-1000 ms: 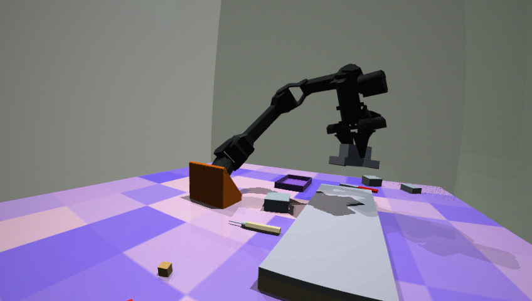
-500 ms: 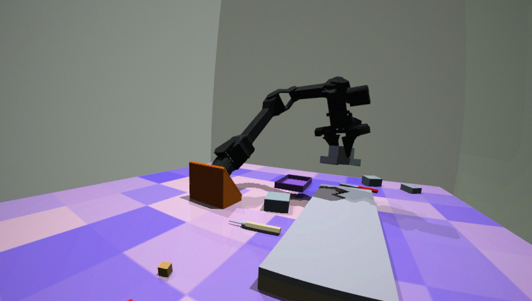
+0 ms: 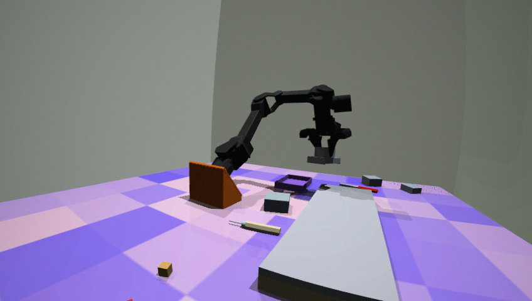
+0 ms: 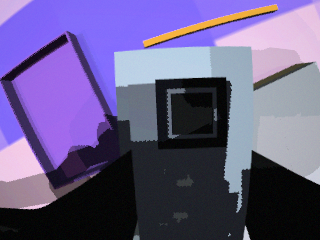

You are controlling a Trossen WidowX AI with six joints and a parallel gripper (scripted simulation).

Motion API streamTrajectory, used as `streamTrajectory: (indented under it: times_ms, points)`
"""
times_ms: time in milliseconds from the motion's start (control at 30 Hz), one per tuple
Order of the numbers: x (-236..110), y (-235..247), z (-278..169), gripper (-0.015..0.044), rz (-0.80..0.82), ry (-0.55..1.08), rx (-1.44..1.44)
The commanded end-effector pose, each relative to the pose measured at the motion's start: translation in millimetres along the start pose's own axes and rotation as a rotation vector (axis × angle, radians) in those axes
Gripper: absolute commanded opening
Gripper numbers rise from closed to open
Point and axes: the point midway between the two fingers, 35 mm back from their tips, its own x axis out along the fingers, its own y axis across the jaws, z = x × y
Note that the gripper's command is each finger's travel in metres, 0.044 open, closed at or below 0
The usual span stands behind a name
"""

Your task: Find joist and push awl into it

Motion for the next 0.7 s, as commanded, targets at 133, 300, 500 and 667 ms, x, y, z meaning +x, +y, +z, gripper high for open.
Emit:
streamTrajectory:
  times_ms: [133, 300, 500, 667]
  points:
    - [5, 49, 11, 0.0, 0.045, -0.029, -0.126]
    - [6, 78, 14, 0.0, 0.076, -0.047, -0.204]
    - [7, 113, 14, 0.0, 0.113, -0.071, -0.296]
    - [7, 138, 11, 0.0, 0.141, -0.09, -0.362]
